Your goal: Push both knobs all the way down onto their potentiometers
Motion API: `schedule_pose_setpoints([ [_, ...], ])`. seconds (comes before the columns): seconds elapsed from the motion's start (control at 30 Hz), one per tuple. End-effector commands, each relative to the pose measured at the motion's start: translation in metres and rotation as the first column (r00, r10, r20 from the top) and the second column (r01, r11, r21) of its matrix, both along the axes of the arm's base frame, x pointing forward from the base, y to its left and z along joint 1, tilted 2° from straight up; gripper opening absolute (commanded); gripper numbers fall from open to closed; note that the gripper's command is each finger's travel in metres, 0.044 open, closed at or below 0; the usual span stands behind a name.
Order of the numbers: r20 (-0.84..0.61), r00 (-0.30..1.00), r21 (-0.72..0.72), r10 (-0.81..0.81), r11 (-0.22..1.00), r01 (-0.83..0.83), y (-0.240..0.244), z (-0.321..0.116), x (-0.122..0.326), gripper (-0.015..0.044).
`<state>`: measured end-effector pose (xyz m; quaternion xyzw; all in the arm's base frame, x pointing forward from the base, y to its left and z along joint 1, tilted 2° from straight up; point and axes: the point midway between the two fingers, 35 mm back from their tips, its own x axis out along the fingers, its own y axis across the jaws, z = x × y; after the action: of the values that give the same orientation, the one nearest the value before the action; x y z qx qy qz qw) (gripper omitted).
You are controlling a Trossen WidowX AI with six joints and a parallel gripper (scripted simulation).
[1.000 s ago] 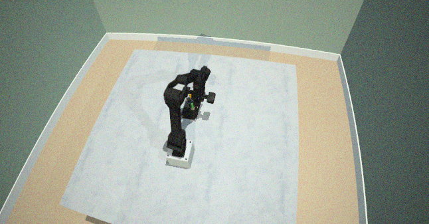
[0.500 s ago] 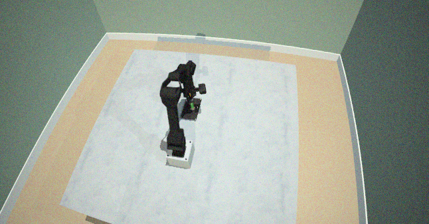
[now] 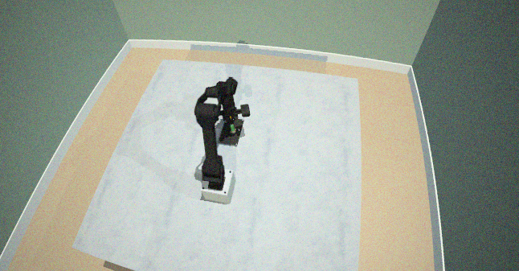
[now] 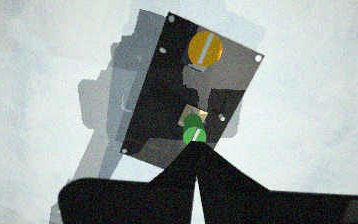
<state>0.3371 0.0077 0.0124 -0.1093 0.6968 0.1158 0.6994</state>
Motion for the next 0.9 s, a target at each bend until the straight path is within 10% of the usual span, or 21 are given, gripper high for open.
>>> schedule_pose_setpoints([
  [0.0,-0.007,1.000,-0.005,0.007,1.000,-0.007,-0.0006,-0.0076,-0.0017,0.0000],
  [0.87,-0.007,1.000,-0.005,0.007,1.000,-0.007,-0.0005,-0.0175,-0.0019,0.0000],
])
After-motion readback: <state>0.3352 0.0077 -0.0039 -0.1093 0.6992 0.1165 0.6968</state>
